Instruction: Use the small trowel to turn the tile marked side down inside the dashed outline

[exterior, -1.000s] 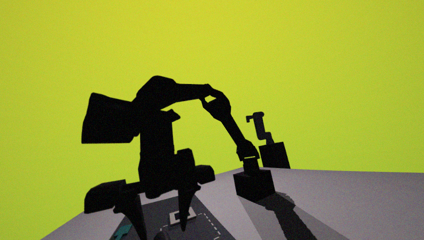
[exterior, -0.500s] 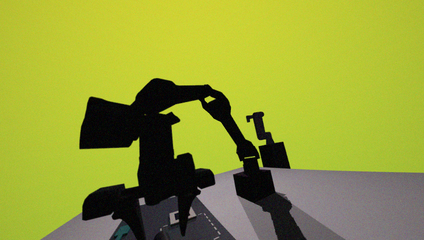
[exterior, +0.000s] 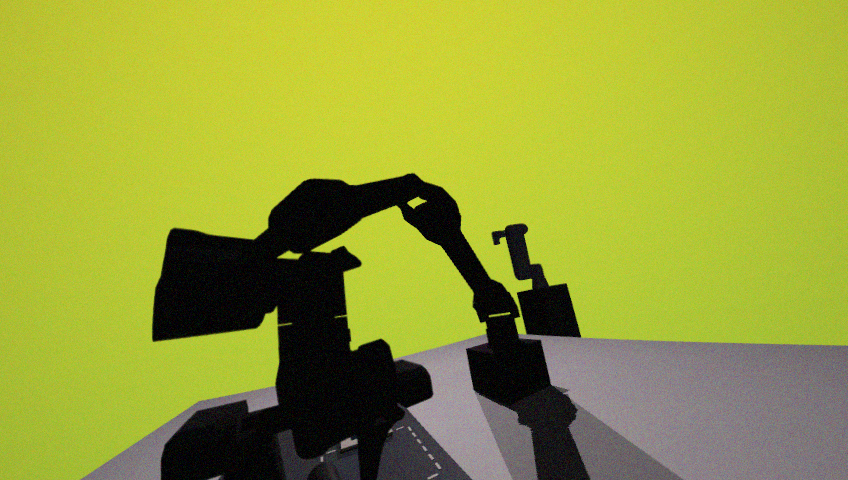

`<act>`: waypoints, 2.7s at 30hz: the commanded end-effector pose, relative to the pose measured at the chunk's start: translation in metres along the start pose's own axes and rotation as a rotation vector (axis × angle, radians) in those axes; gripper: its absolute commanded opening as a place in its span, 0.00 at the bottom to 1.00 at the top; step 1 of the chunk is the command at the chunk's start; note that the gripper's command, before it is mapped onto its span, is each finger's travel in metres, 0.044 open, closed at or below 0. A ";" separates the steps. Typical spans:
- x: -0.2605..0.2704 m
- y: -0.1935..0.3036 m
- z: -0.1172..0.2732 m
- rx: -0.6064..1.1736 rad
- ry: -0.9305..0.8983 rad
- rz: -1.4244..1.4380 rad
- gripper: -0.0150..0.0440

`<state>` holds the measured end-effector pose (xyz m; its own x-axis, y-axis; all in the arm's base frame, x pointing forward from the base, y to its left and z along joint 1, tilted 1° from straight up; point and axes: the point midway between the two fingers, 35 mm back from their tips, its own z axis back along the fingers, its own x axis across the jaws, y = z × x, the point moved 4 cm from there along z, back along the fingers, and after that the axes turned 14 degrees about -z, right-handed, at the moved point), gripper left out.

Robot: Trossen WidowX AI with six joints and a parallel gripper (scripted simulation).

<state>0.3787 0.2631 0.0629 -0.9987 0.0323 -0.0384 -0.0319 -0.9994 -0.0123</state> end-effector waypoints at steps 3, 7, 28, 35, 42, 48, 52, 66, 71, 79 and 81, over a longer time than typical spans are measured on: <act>0.001 0.001 -0.012 0.004 -0.009 0.018 0.71; 0.001 0.001 -0.012 0.004 -0.009 0.018 0.58; 0.001 0.001 -0.012 0.004 -0.009 0.018 0.47; 0.001 0.001 -0.012 0.004 -0.009 -0.056 0.47; 0.001 0.001 -0.012 0.005 -0.009 -0.159 0.47; 0.001 0.001 -0.012 0.005 -0.009 -0.159 0.70; 0.001 0.001 -0.012 0.005 -0.009 -0.159 0.71; 0.001 0.001 -0.012 0.005 -0.009 -0.159 0.71; 0.002 0.002 0.023 0.005 -0.009 -0.159 0.71; 0.003 0.002 0.033 0.005 -0.009 -0.159 0.71; 0.002 0.002 0.042 -0.004 0.002 -0.154 0.76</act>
<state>0.3751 0.2611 0.0998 -0.9819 0.1854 -0.0374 -0.1847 -0.9825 -0.0224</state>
